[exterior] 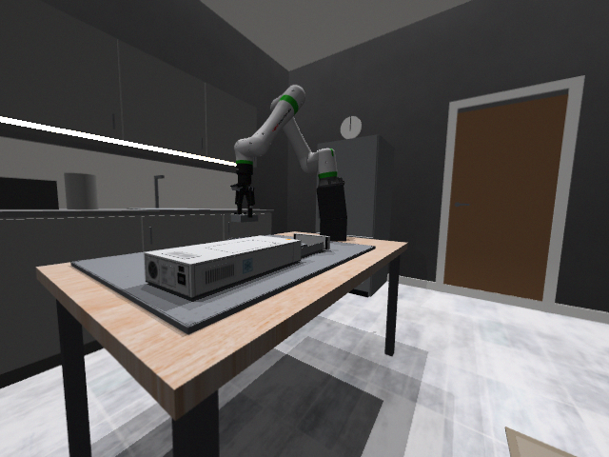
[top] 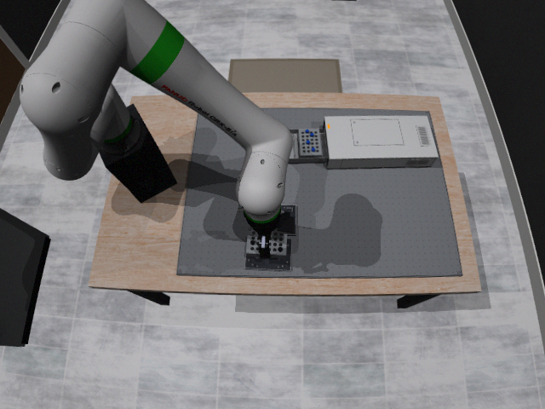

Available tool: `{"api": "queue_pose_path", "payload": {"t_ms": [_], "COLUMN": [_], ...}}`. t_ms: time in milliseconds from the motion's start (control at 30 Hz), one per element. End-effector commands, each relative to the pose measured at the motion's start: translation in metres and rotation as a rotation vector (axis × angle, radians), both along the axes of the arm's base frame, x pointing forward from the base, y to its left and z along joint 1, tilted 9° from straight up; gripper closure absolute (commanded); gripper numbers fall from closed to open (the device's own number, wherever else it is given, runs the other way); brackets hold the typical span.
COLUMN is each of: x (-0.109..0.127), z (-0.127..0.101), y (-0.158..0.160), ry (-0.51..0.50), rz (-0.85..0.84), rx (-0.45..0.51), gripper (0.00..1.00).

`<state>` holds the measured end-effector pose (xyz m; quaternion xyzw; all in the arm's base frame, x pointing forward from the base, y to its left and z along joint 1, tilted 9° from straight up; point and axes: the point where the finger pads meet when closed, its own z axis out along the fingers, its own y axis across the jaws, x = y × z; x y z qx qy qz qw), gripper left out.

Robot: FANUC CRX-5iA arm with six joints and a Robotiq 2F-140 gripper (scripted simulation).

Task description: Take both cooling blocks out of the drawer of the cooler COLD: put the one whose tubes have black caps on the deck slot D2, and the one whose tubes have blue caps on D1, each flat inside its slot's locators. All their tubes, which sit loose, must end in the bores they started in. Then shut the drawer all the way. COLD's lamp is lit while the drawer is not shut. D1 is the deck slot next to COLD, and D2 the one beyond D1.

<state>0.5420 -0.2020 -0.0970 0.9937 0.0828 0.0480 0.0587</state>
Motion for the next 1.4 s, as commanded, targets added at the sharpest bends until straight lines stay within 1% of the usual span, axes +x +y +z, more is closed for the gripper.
{"api": "queue_pose_path", "payload": {"t_ms": [0,67,133,367,633,1367], "x": [0.002,0.003,0.003,0.006,0.007,0.009], "z": [-0.012,-0.020,-0.020,-0.040,-0.056,-0.072], "y": [-0.002,-0.003,-0.003,-0.005,-0.007,-0.009], "ry": [-0.002,-0.002,-0.002,-0.002,-0.002,-0.002], "rz": [0.001,0.001,0.001,0.000,0.000,0.000], "rx": [-0.001,-0.001,-0.001,-0.001,-0.001,-0.001], "gripper": [0.90,0.90,0.90,0.90,0.90,0.90]}}
